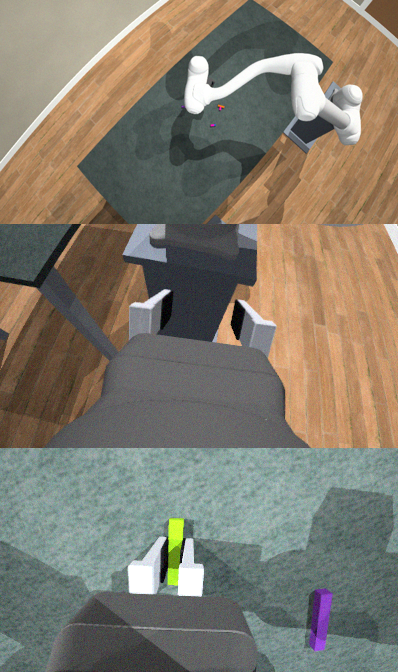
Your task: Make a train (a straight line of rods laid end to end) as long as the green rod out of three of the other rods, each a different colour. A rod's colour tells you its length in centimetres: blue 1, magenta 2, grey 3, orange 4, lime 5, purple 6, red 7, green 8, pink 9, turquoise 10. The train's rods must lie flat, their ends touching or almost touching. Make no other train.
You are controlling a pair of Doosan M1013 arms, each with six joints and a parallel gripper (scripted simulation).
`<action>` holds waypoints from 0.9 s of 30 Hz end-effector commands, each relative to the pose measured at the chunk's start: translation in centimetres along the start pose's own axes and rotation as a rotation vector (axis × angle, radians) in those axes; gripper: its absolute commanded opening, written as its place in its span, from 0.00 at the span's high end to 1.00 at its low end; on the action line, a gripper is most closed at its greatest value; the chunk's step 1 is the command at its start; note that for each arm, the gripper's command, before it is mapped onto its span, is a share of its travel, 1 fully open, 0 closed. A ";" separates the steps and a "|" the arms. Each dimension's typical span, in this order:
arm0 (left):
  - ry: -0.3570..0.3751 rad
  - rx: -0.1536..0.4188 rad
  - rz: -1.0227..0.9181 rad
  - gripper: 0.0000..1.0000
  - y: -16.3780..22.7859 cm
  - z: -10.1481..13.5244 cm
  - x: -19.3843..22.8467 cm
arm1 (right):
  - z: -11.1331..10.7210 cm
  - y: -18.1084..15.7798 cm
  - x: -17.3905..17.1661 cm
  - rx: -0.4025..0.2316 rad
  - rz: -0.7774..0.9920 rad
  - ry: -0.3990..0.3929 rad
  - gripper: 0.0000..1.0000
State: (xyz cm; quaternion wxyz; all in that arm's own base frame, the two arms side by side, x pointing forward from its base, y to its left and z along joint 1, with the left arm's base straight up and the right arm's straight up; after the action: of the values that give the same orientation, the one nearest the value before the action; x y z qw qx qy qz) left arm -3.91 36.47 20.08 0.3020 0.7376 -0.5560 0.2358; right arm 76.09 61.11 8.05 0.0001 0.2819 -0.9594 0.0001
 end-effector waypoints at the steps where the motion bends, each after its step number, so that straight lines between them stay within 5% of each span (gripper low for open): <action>1: -0.001 0.000 0.000 0.00 0.0 0.0 0.0 | -0.2 0.0 0.0 -0.001 0.000 -0.002 0.76; 20: -0.001 0.000 0.000 0.00 0.0 0.0 0.0 | -0.2 0.0 0.0 -0.001 0.000 -0.002 0.76; 27: -0.001 0.000 0.000 0.00 0.0 0.0 0.0 | -3.0 0.0 0.0 -0.001 0.000 -0.002 0.76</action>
State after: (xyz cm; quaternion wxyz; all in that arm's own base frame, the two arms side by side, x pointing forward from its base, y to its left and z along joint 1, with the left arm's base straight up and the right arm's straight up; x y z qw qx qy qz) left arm -3.91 36.47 20.08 0.3020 0.7376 -0.5560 0.2358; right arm 76.08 61.10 9.39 0.0002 0.2819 -0.9594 0.0002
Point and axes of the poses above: on each arm, the point where the finger pads meet when closed, its own z axis out along the fingers, its own y axis across the jaws, x = y × z, the point moved 6 cm from there along -z, back along the fingers, and after that the axes turned 12 degrees about -z, right-handed, at the moved point
